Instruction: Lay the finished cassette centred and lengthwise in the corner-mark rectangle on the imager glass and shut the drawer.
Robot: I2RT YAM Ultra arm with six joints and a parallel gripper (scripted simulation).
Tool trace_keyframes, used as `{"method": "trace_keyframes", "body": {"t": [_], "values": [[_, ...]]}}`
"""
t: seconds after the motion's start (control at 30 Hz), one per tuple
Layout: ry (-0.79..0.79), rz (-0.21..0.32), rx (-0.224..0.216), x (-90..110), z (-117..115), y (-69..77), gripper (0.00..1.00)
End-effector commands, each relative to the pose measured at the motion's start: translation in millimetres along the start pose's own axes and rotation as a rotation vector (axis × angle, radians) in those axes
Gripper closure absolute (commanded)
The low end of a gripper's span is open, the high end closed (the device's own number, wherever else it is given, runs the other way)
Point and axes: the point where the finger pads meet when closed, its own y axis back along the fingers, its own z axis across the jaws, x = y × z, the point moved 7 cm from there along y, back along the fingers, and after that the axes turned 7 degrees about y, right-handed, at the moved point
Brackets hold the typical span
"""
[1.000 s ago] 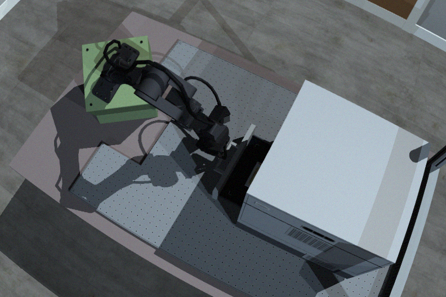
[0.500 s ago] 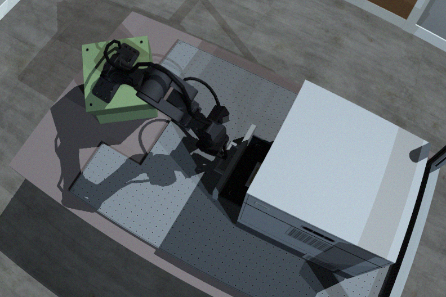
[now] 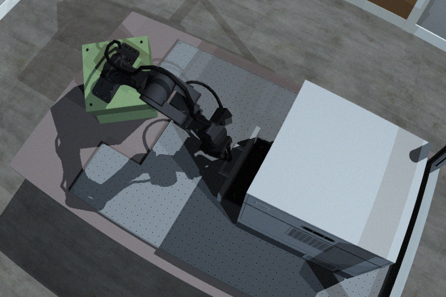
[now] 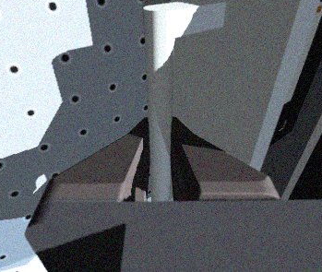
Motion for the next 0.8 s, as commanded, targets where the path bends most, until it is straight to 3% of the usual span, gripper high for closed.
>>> {"method": "trace_keyframes", "body": {"t": [0.0, 0.77], "values": [[0.004, -0.017, 0.020, -4, -10, -8.4, 1.00], [0.000, -0.018, 0.021, -2, -30, -22.7, 1.00]]}}
